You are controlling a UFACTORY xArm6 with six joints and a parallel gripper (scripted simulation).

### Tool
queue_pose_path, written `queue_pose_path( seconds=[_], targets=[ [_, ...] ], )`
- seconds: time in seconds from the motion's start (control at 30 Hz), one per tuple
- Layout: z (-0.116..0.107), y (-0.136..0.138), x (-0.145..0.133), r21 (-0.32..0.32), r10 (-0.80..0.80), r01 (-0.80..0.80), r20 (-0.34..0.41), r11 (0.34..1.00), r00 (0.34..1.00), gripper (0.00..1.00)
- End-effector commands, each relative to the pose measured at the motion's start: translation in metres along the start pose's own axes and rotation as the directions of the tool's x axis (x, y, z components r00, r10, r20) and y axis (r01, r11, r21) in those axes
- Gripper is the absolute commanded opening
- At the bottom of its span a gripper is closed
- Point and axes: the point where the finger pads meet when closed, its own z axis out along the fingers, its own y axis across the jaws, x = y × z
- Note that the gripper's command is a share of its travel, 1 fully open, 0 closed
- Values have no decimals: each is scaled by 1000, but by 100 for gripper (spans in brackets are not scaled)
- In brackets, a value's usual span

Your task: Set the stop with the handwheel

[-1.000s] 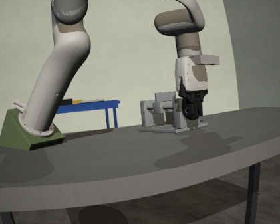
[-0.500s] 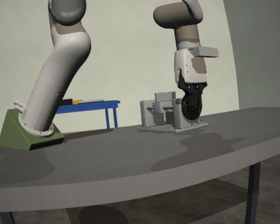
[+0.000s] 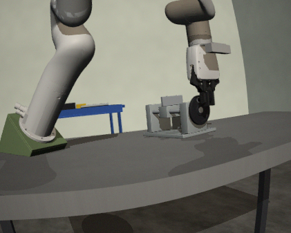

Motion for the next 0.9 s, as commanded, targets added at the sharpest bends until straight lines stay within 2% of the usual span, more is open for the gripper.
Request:
queue_pose_path(
  seconds=[0.0, 0.57, 0.87],
  targets=[
    [-1, -5, 0, -1, 0, 0, -1, 1000, 1000, 6],
    [14, -32, 0, -1, 0, 0, -1, 1000, 1000, 6],
    [37, -35, 0, -1, 0, 0, -1, 1000, 1000, 6]
  ],
)
